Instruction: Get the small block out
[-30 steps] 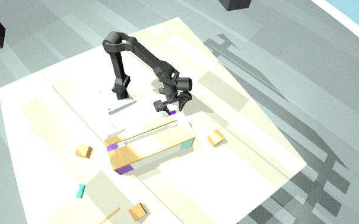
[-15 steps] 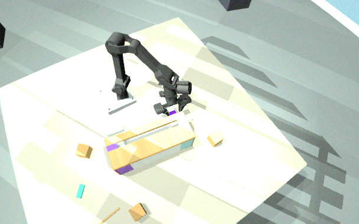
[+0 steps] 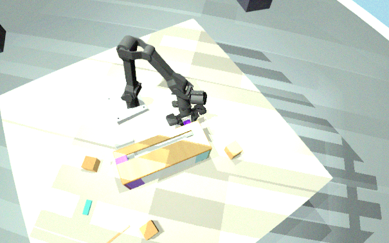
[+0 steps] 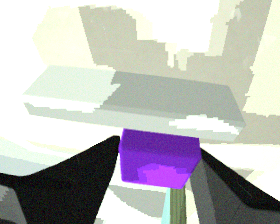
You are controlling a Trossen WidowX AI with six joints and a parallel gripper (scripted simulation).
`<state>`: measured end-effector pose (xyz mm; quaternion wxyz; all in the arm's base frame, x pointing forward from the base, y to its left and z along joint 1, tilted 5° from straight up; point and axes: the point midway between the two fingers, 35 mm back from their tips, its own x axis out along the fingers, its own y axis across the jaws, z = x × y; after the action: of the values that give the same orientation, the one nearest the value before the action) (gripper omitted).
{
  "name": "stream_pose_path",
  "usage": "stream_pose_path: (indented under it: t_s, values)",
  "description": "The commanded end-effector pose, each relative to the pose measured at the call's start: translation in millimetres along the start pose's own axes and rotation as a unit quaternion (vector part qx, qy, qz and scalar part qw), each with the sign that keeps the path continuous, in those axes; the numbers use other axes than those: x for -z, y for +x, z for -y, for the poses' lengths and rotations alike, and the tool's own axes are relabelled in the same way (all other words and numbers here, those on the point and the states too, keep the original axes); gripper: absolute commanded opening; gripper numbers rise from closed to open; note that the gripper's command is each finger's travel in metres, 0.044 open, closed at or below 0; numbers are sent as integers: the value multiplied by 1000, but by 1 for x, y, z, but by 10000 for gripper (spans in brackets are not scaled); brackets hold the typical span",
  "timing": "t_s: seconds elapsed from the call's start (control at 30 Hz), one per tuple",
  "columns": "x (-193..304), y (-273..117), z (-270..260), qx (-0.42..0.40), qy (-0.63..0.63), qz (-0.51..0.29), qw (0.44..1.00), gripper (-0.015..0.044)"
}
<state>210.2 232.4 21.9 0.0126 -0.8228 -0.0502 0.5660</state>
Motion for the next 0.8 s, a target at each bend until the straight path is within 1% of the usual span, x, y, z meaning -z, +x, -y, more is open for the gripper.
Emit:
stream_pose_path:
  t_s: [0.0,0.03,0.13,0.23,0.5,0.63,0.77]
  values:
    - [0,1,-1,-2,3,-2,1000,127]
    - [0,1,-1,-2,3,-2,1000,101]
    - [0,1,-1,-2,3,-2,1000,81]
    - [5,-8,0,-1,2,-2,1000,3]
    - [25,-56,0,-1,0,-1,1000,0]
    - [25,-57,0,0,12,-1,1000,0]
    - [27,-59,-2,3,83,1,997,0]
